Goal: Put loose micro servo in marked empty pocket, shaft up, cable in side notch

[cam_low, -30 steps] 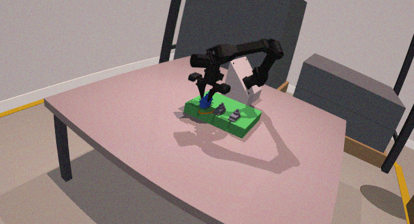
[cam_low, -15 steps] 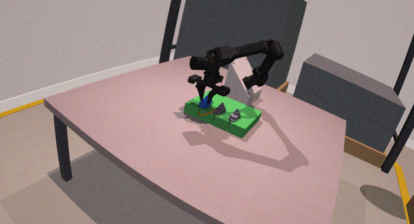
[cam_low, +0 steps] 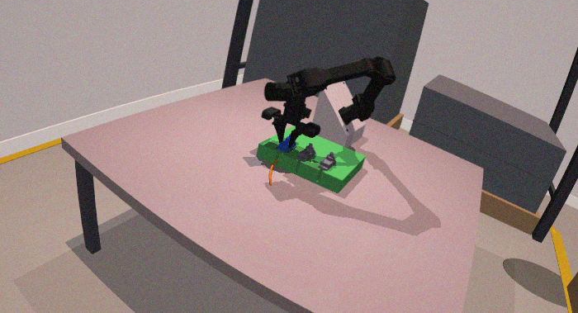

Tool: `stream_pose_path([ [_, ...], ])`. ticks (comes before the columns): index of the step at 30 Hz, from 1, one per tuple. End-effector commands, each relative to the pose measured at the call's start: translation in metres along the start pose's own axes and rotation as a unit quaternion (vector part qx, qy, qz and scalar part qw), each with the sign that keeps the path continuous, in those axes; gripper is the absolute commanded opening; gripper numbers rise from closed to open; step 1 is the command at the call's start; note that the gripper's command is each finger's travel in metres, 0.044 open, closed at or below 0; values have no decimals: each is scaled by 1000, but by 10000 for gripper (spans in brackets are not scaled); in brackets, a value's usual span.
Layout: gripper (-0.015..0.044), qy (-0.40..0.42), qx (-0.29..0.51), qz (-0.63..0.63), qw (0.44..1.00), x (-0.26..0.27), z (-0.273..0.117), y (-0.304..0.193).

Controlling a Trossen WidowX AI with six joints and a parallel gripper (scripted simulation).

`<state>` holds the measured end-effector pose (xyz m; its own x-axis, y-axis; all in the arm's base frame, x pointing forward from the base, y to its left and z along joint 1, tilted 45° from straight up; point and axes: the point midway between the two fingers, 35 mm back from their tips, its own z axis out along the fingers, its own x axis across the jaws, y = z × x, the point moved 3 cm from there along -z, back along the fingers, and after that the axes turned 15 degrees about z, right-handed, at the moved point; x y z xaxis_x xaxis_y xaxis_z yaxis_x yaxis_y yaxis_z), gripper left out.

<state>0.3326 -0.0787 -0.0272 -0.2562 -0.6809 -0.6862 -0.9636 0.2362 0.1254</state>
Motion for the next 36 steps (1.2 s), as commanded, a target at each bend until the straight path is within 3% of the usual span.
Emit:
stream_pose_path([
  [1,0,-3,-1,4,1000,0,4,1],
  [3,0,-3,-1,4,1000,0,5,1],
  [10,184,-3,-1,4,1000,1,3,0],
  [17,187,-3,-1,4,1000,2,-29,3],
  [23,187,-2,-1,4,1000,3,-33,5],
  [27,292,-1,4,11,1000,12,-48,25],
  [32,424,1,-2,8,1000,29,-90,94],
  [36,440,0,-3,7,1000,31,-95,105],
])
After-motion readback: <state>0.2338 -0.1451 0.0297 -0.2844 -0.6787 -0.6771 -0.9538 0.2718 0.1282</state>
